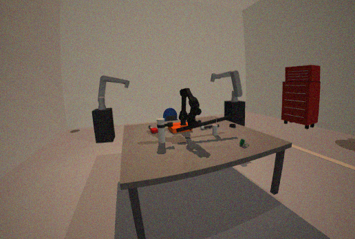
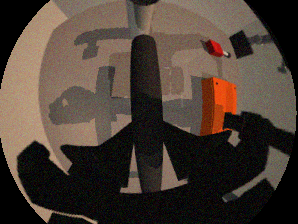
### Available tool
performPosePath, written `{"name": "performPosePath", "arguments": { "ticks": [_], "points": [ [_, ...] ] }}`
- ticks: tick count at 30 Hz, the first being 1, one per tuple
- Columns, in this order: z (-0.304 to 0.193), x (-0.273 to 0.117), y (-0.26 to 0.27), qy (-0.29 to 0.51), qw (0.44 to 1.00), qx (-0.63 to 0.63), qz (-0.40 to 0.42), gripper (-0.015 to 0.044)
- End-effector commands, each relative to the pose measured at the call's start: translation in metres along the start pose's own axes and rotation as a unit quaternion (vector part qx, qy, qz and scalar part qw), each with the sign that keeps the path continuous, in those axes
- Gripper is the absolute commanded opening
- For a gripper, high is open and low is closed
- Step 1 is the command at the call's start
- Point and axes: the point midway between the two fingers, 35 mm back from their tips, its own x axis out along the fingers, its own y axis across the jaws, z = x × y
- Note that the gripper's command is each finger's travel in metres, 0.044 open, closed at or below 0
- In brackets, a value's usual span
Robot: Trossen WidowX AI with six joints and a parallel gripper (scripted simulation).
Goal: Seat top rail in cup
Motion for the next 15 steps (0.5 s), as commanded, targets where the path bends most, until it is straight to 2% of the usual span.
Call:
{"name": "performPosePath", "arguments": {
  "ticks": [1, 15],
  "points": [
    [0.0229, -0.0318, 0.0004, -0.060, 0.998, 0.004, 0.013, 0.0000],
    [0.0260, -0.0356, -0.0002, -0.069, 0.998, 0.005, 0.013, 0.0000]
  ]
}}
